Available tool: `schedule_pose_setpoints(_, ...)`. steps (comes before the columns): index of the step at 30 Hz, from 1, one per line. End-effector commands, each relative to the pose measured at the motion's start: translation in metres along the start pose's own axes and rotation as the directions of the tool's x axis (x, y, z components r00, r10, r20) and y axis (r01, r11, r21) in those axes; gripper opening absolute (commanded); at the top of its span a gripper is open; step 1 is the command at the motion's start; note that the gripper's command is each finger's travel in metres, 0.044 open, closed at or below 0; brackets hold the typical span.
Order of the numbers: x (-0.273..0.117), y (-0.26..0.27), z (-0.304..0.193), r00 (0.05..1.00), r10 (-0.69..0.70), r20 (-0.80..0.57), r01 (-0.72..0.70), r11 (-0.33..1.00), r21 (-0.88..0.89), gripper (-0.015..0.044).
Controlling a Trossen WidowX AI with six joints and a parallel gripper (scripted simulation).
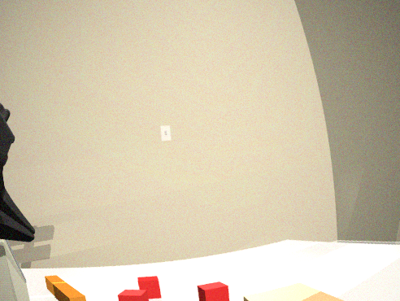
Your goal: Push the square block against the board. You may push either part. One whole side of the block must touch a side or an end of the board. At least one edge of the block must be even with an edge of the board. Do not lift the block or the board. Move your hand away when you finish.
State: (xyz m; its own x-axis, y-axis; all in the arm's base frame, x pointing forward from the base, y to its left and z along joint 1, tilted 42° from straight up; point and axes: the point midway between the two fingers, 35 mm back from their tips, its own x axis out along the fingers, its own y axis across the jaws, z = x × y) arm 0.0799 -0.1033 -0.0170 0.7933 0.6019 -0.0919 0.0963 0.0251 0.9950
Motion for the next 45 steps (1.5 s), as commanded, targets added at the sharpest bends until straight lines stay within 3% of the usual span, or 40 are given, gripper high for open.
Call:
schedule_pose_setpoints(1, -0.001, -0.011, 0.003, 0.998, -0.038, -0.045, 0.042, 0.994, 0.1, 0.0)
schedule_pose_setpoints(10, -0.001, -0.035, 0.012, 0.98, -0.132, -0.15, 0.178, 0.919, 0.352, 0.0)
schedule_pose_setpoints(20, -0.001, -0.063, 0.026, 0.935, -0.248, -0.253, 0.352, 0.74, 0.573, 0.0)
schedule_pose_setpoints(33, 0.0, -0.098, 0.051, 0.847, -0.396, -0.353, 0.504, 0.391, 0.77, 0.0)
schedule_pose_setpoints(45, 0.004, -0.127, 0.079, 0.744, -0.528, -0.409, 0.493, 0.021, 0.87, 0.0)
